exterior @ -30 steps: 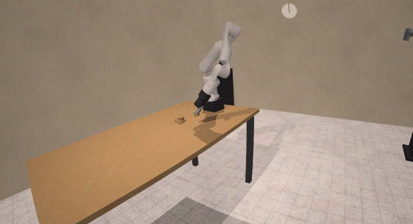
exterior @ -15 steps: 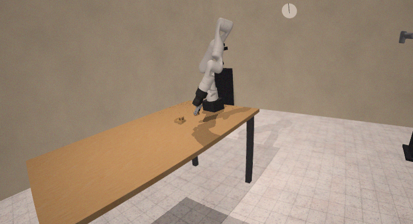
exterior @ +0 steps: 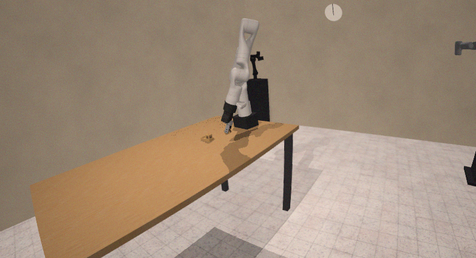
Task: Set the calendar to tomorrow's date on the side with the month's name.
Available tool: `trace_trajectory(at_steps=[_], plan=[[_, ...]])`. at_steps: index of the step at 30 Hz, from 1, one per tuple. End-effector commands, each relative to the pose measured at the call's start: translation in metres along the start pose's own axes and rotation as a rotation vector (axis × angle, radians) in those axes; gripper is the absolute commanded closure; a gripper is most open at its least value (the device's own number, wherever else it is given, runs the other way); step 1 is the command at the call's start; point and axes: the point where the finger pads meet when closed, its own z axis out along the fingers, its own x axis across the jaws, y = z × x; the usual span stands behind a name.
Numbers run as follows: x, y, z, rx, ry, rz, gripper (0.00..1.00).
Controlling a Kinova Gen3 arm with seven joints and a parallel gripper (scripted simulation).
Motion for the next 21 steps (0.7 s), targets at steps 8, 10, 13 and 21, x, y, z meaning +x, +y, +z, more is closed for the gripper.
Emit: trace_trajectory(at_steps=[8, 10, 13, 21], plan=[[0.0054, 0.0087, -0.0044, 0.124, 0.019, 0.032, 0.4], [0.0055, 0.0071, -0.0055, 0.128, 0.023, 0.027, 0.4], [0.0055, 0.0072, -0.0045, 0.128, 0.022, 0.026, 0.4], [0.0045, 0.0071, -0.0035, 0.135, 0.018, 0.025, 0.4]])
